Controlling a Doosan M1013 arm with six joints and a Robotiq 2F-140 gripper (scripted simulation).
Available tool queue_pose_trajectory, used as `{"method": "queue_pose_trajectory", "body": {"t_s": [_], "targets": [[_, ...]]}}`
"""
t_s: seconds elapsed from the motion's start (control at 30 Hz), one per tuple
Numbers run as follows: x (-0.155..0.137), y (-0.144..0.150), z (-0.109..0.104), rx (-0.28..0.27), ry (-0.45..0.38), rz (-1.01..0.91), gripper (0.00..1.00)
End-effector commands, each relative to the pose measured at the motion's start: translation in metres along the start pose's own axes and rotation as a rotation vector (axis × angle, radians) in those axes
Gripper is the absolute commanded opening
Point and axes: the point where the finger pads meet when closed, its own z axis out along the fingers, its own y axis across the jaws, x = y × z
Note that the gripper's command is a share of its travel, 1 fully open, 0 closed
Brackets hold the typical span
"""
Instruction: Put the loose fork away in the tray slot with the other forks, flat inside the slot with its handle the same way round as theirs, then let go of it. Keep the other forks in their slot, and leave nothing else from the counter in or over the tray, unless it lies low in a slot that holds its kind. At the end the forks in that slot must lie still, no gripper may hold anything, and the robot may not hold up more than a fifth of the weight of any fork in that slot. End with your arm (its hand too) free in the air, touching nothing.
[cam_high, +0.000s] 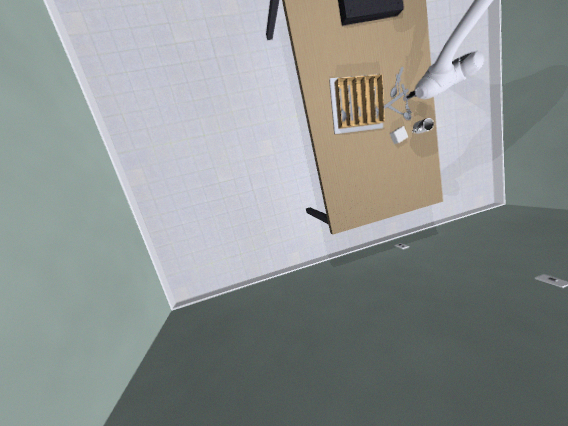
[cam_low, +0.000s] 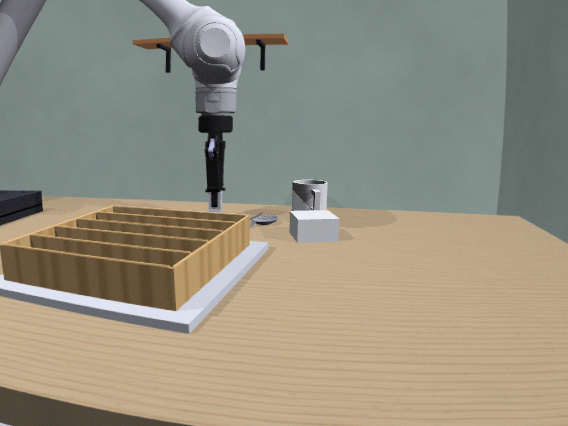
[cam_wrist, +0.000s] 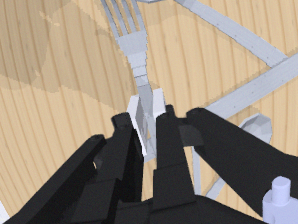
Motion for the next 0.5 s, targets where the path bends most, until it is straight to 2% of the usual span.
{"method": "queue_pose_trajectory", "body": {"t_s": [0.0,0.47], "targets": [[0.0,0.0,-0.0001,0.0,0.0,0.0,0.03],[0.0,0.0,-0.0091,0.0,0.0,0.0,0.03]]}}
